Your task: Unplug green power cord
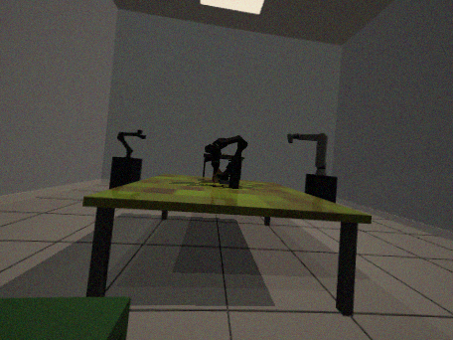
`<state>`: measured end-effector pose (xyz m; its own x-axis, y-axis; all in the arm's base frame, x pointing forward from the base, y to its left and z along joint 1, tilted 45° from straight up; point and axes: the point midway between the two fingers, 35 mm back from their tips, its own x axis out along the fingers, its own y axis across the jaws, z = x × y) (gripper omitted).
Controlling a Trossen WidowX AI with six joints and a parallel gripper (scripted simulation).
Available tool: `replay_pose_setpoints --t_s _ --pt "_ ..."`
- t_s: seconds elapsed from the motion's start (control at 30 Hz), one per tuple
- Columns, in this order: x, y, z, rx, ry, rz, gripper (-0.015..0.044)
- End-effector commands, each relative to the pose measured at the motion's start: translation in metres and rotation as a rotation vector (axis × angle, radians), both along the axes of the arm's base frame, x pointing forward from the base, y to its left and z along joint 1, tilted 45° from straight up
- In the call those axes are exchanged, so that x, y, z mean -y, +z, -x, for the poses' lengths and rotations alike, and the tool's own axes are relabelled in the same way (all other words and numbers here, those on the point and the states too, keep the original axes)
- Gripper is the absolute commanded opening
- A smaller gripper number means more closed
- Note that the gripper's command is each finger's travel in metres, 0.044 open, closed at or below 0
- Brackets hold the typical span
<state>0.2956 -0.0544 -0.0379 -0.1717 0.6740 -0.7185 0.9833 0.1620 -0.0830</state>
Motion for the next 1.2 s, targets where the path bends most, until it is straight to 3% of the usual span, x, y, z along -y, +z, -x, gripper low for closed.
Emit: replay_pose_setpoints --t_s 0.0,1.17 --pt "-0.001 0.0 0.0 -0.003 -0.002 -0.003 0.016" --pt "-0.017 0.028 0.003 -0.009 -0.026 -0.006 0.016"
